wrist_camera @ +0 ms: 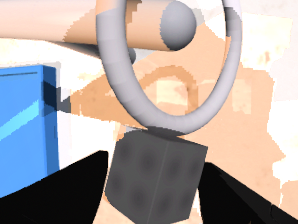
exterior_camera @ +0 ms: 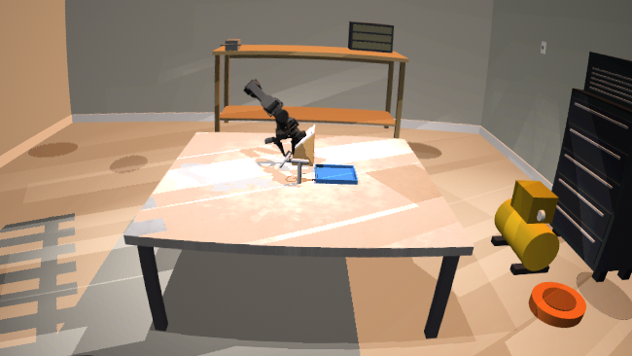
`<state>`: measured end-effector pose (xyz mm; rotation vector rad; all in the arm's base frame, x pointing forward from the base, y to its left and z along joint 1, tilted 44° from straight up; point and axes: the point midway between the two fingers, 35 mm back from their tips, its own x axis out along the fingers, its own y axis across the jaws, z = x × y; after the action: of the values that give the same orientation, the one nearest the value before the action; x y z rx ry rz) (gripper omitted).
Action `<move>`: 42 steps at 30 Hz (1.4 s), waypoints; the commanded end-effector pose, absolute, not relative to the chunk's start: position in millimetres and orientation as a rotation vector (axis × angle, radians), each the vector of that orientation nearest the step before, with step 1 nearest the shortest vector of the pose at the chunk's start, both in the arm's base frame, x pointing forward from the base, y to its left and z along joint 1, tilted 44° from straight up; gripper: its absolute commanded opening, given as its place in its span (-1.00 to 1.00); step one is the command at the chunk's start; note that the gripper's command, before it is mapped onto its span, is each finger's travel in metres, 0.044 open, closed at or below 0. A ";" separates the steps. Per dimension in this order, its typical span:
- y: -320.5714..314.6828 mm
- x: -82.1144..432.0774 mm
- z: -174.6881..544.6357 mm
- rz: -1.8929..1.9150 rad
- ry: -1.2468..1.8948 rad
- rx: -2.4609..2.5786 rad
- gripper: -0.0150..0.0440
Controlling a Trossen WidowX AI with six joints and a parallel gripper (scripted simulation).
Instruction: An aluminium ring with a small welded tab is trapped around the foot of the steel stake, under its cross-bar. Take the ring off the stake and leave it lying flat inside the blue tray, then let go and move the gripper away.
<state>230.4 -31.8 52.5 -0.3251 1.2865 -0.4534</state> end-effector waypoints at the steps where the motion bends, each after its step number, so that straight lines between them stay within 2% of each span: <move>1: -32.9 231.3 55.7 -0.447 1.284 -0.325 -0.49; 42: -39.2 229.6 80.4 -0.446 1.285 -0.323 -0.49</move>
<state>226.0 -43.7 74.9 -0.3296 1.2966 -0.4482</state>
